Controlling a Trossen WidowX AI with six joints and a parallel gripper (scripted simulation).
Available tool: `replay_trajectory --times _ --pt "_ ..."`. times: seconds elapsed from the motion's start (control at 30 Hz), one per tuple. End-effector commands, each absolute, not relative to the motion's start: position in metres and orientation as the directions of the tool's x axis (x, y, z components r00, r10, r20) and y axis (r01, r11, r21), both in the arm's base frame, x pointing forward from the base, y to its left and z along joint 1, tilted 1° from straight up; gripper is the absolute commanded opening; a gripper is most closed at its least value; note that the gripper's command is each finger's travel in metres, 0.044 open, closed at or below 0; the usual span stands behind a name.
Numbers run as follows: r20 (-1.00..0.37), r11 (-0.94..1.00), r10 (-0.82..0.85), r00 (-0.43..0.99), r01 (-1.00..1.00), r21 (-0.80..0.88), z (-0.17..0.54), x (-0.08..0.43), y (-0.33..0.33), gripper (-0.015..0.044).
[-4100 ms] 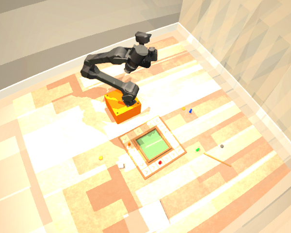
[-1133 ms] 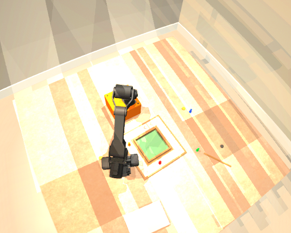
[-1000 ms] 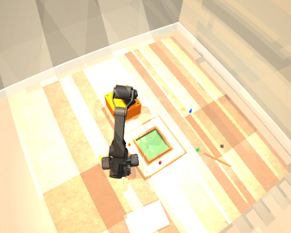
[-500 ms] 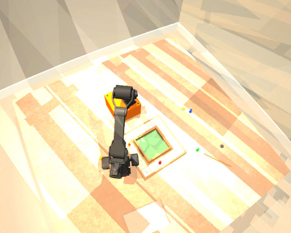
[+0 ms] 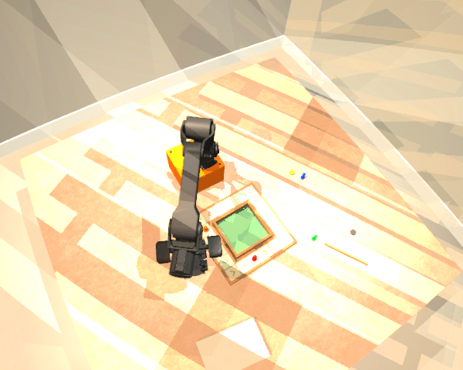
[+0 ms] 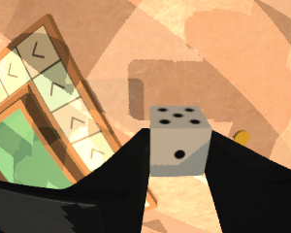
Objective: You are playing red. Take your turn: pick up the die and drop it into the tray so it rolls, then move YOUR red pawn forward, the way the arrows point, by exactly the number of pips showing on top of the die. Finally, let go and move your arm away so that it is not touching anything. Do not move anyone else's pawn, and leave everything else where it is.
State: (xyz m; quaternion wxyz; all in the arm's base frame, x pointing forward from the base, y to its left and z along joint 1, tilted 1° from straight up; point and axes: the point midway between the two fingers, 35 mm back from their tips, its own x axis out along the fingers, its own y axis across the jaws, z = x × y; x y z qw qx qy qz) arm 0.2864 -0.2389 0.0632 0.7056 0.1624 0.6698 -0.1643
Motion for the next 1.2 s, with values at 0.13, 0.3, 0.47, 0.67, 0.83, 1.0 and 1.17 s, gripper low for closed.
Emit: replay_trajectory --times 0.13,0.3,0.47,0.67,0.83,1.0,1.17 --pt "-0.999 0.907 -0.012 0.039 0.421 0.006 0.07 0.289 -0.222 0.0" --pt "-0.999 0.929 -0.009 0.04 0.37 0.006 0.065 0.297 -0.189 0.0" --pt "-0.999 0.948 -0.006 0.04 0.319 0.007 0.059 0.301 -0.157 0.0" --pt "-0.999 0.967 -0.003 0.04 0.256 0.007 0.052 0.301 -0.118 0.0" --pt "-0.999 0.979 0.0 0.04 0.203 0.008 0.045 0.297 -0.088 0.0" --pt "-0.999 0.989 0.003 0.04 0.15 0.008 0.039 0.29 -0.059 0.0" --pt "-0.999 0.995 0.005 0.039 0.095 0.009 0.032 0.279 -0.032 0.0"
